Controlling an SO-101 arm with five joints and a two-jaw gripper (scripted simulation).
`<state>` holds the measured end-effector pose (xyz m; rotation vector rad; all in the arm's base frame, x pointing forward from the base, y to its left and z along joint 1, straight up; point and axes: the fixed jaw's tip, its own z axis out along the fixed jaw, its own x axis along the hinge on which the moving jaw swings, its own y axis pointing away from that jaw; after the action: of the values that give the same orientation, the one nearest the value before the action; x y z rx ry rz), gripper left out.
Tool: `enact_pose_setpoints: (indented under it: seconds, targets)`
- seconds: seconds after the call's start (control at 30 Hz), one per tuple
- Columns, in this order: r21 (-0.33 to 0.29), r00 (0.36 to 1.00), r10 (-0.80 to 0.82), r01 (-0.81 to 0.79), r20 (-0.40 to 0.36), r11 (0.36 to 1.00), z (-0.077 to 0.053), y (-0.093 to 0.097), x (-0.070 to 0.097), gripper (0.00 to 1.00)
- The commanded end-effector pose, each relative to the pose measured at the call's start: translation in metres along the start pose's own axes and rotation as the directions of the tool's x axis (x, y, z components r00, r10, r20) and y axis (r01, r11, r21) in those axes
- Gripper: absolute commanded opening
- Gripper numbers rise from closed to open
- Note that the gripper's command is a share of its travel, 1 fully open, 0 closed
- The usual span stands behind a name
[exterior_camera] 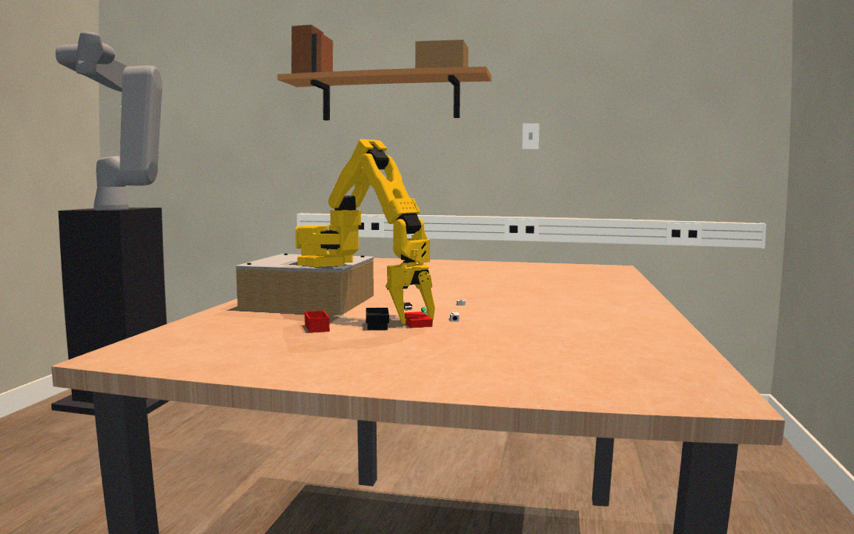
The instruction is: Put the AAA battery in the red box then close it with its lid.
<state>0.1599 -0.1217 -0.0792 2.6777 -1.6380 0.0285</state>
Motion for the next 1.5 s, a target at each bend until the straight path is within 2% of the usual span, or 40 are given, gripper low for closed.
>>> enact_pose_setpoints:
  seconds: [0.0,0.63,0.9,1.37,1.47]
  targets:
    - [-0.008,1.0,0.0,0.0,0.018,1.0,0.003,0.0,-0.004,0.28]
    - [-0.008,1.0,0.0,0.0,0.018,1.0,0.0,-0.001,-0.003,0.29]
    - [-0.008,1.0,0.0,0.0,0.018,1.0,-0.009,-0.001,-0.002,0.29]
    - [-0.008,1.0,0.0,0.0,0.018,1.0,-0.042,-0.002,-0.001,0.29]
    - [-0.008,1.0,0.0,0.0,0.018,1.0,-0.044,-0.002,-0.001,0.29]
